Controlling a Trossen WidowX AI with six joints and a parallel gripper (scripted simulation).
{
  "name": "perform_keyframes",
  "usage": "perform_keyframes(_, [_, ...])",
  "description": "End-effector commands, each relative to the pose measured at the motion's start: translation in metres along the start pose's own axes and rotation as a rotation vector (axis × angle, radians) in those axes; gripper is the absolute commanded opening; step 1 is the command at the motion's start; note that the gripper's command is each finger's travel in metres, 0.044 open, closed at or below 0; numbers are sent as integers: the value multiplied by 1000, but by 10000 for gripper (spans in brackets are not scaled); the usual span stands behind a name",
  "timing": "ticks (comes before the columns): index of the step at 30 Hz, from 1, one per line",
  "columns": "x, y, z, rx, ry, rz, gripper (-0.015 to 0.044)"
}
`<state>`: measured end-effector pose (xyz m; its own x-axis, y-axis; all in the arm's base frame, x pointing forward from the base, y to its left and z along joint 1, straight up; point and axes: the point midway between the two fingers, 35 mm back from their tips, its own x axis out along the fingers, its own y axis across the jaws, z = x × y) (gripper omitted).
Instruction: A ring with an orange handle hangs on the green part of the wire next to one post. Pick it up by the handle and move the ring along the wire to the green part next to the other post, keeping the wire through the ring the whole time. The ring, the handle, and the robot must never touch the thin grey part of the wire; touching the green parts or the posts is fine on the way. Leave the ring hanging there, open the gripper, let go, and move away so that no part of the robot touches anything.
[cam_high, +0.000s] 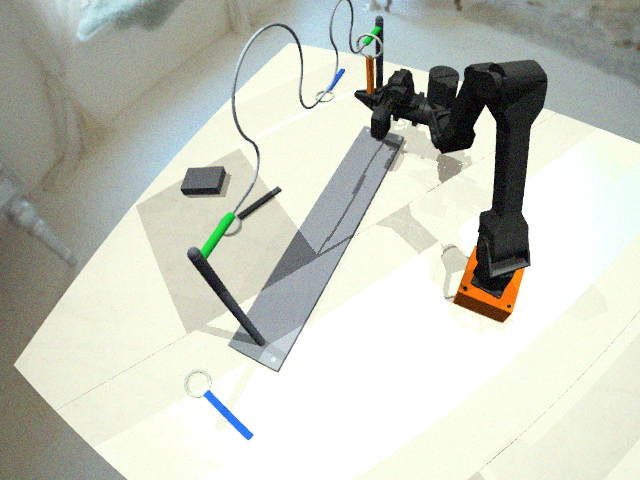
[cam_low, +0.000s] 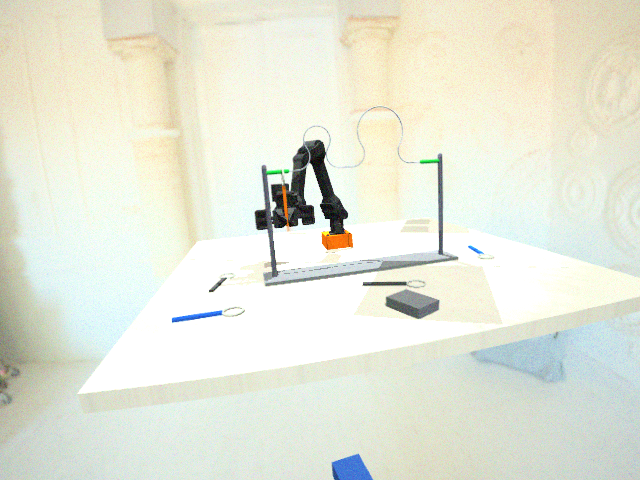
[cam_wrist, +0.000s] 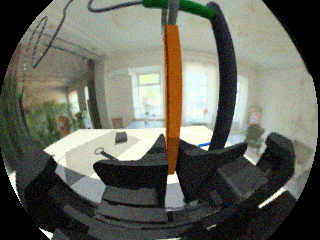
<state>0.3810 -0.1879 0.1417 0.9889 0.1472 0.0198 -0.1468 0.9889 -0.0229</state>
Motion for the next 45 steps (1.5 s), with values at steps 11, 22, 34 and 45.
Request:
perform_keyframes(11, [0, 2, 15, 0, -4, 8, -150])
perform_keyframes(22, [0, 2, 15, 0, -4, 8, -150])
perform_keyframes(34, [0, 7, 15, 0, -4, 9, -150])
perform_keyframes(45, [1, 18, 15, 2, -3, 11, -150])
